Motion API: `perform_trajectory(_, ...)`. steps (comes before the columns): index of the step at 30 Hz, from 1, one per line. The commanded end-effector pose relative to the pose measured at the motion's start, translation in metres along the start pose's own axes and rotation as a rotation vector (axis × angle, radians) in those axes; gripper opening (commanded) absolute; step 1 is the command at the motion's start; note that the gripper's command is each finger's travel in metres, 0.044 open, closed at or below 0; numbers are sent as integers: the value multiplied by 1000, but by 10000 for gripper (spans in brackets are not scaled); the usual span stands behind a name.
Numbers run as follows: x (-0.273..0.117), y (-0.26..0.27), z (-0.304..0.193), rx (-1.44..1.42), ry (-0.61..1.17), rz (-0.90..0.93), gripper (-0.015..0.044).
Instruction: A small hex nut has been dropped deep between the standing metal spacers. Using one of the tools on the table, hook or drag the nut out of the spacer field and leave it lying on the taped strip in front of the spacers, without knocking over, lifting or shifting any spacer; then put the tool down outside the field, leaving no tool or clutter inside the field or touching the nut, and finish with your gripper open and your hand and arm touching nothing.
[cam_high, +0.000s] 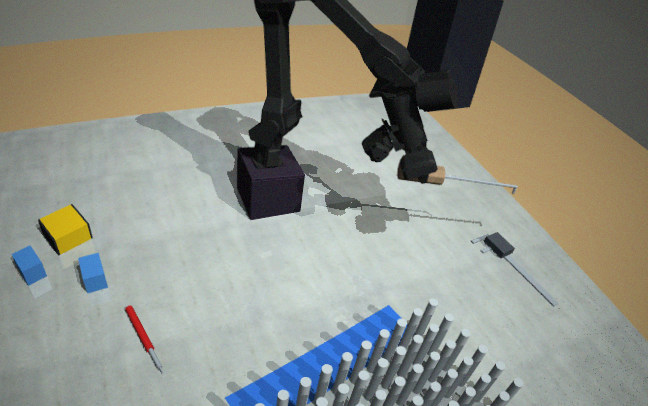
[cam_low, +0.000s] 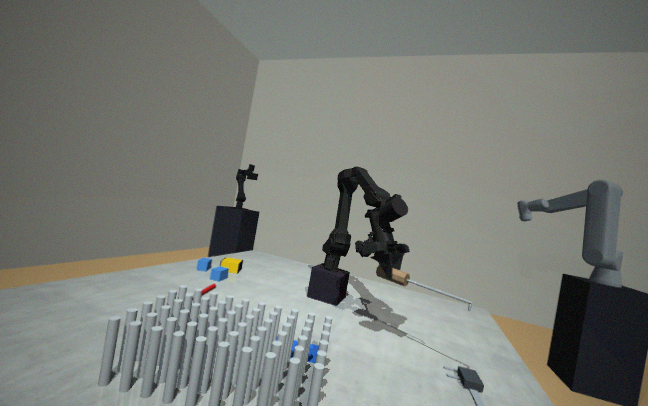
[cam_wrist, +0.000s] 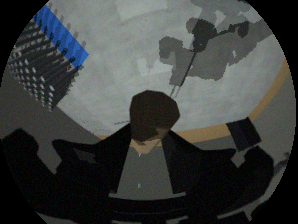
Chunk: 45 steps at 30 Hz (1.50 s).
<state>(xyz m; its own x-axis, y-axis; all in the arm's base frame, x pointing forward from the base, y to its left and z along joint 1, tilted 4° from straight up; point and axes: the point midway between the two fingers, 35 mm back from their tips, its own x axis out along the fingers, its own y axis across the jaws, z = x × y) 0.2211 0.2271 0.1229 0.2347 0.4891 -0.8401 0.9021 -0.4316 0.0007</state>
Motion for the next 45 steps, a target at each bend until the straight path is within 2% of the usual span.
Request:
perform_trajectory(1,-4,14,6,30,1,18,0)
perform_trajectory(24,-38,104,68,280,-17,160,0)
perform_trajectory(45,-80,155,143,515,-24,282,0)
